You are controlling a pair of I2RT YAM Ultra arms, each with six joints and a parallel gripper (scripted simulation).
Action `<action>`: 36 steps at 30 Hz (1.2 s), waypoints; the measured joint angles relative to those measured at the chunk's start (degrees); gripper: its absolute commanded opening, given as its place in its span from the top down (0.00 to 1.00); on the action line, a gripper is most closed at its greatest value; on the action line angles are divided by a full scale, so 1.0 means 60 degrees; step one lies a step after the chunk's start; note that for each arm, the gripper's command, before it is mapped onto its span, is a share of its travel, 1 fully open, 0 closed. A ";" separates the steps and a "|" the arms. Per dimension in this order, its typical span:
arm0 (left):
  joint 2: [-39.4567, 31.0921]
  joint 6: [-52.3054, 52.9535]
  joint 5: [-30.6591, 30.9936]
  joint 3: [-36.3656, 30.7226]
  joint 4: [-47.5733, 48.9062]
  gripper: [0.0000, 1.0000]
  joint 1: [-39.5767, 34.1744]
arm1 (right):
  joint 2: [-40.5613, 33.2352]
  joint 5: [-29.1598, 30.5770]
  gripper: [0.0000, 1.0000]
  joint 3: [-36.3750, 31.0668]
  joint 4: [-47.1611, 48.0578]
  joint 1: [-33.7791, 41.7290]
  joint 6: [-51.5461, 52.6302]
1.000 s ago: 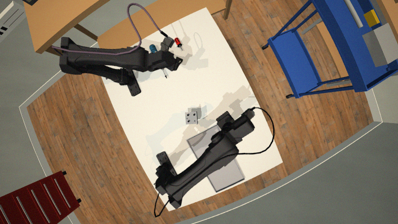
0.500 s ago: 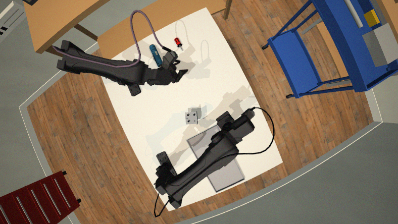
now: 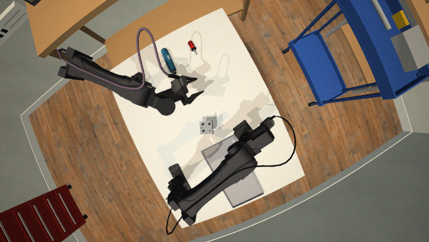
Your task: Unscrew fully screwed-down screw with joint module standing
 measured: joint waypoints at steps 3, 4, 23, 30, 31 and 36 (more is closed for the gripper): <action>0.0004 0.0189 -0.0200 0.0000 0.0204 0.35 0.0044 | 0.0000 0.0000 0.14 0.0000 0.0000 0.0000 0.0000; 0.0004 0.0255 -0.0295 0.0000 0.0270 0.35 -0.0011 | 0.0000 0.0000 0.14 0.0000 0.0000 0.0000 0.0000; -0.0055 0.1898 -0.2069 0.0055 0.2000 0.35 -0.2437 | 0.0000 0.0000 0.14 0.0000 0.0000 0.0000 0.0000; -0.0055 0.2521 -0.2823 0.0055 0.2630 0.35 -0.3807 | 0.0000 0.0000 0.14 0.0000 0.0000 0.0000 0.0000; -0.0055 0.2634 -0.2943 0.0055 0.2739 0.35 -0.3982 | 0.0000 0.0000 0.14 0.0000 0.0000 0.0000 0.0000; -0.0055 0.3067 -0.3293 0.0058 0.3213 0.35 -0.4309 | 0.0000 0.0000 0.14 0.0000 0.0000 0.0000 0.0000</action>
